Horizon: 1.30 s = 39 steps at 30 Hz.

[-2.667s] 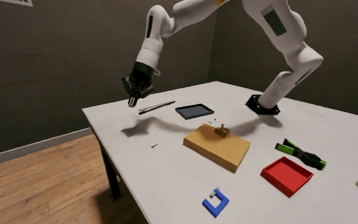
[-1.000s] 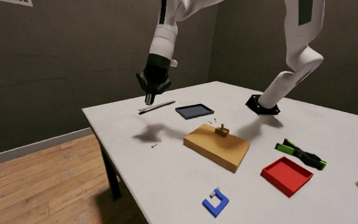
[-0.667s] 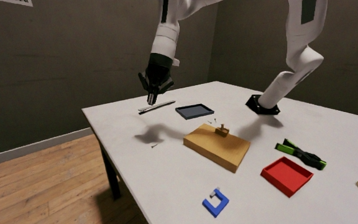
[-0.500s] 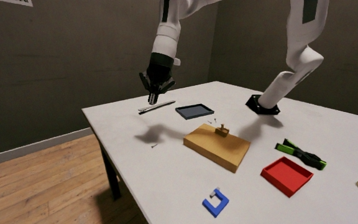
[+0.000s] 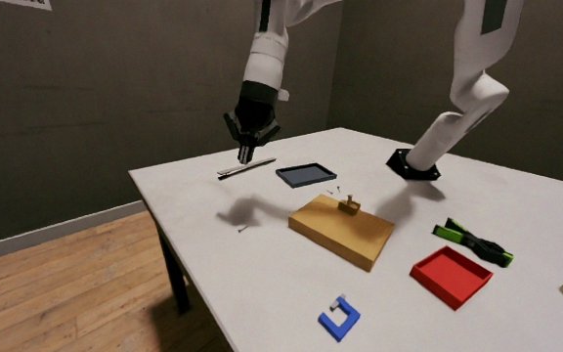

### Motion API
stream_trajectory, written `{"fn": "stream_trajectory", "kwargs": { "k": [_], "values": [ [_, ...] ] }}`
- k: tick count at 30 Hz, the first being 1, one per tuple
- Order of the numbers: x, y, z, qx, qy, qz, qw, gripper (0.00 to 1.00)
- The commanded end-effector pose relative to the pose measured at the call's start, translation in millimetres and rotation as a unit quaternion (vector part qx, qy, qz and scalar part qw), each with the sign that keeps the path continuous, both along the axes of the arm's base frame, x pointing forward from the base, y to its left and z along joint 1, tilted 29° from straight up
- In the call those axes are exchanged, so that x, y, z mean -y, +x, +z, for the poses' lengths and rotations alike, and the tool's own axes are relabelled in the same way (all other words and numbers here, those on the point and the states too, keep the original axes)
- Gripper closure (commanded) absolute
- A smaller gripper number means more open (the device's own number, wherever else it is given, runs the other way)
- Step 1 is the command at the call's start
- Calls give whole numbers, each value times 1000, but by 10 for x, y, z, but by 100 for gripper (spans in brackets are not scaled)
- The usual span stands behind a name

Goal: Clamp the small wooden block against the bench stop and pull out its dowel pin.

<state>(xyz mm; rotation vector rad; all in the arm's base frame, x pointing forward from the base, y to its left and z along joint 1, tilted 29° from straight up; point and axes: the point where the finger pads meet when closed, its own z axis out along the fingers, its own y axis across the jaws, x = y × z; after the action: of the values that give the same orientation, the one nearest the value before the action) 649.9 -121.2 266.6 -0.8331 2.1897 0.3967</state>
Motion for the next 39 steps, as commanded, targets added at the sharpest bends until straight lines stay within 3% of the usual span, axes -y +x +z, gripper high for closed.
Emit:
{"fn": "stream_trajectory", "kwargs": {
  "k": [1, 39],
  "values": [
    [-28, -35, 41, -3, 2, 1, 1000, 90],
    [-183, -306, 136, -41, 7, -12, 999, 90]
  ]
}}
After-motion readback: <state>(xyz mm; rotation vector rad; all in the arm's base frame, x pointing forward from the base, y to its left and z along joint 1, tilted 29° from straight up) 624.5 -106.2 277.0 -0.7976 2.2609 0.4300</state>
